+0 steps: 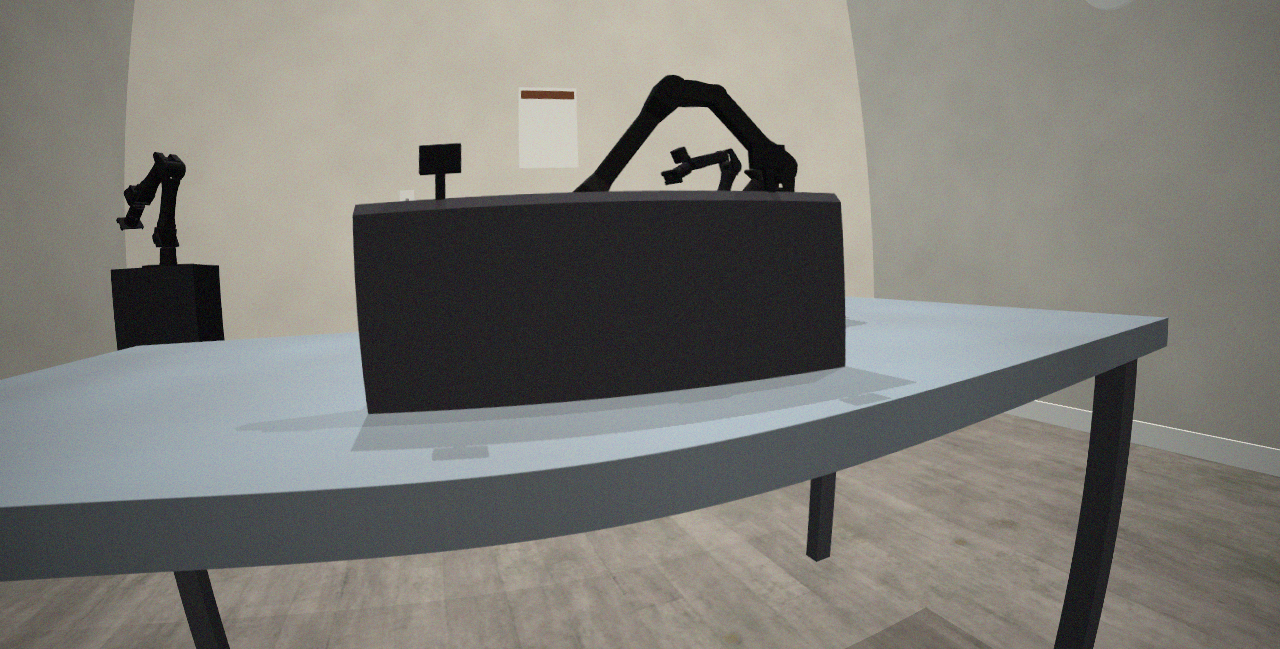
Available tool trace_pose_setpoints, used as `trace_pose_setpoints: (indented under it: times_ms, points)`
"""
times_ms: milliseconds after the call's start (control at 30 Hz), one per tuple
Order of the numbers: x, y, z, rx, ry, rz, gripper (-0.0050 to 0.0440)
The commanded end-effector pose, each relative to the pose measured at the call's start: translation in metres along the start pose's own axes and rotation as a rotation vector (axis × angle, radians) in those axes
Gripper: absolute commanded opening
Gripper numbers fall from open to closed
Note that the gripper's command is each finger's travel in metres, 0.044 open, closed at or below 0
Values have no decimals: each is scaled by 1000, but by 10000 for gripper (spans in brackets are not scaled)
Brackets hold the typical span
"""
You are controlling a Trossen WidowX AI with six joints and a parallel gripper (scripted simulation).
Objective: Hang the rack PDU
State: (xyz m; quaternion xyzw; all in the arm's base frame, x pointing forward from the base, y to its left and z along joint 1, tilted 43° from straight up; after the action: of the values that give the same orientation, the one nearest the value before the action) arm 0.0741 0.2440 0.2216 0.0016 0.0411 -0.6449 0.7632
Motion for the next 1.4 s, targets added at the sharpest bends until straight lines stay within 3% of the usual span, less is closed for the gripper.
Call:
trace_pose_setpoints:
  times_ms: [0,333,433,667,933,1000,1367]
  points:
    - [25,32,-1,-33,24,-144,440]
    - [113,92,-22,-162,82,-599,440]
    - [123,96,-23,-174,93,-644,440]
    - [191,108,-36,-253,193,-963,440]
    - [264,96,-50,-315,362,-1324,440]
    - [264,96,-50,-315,362,-1324,440]
    - [341,48,-67,-324,679,-1802,440]
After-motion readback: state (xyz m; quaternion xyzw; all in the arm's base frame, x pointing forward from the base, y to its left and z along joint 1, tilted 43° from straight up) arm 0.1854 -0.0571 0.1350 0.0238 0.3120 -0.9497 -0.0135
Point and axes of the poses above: the point midway between the two fingers, 35 mm back from their tips, its own z axis back along the fingers, its own x axis across the jaws, y = z × x, the point moved 3 cm from there along z, back along the fingers, and after that the axes turned 8 degrees about z, right-handed, at the moved point
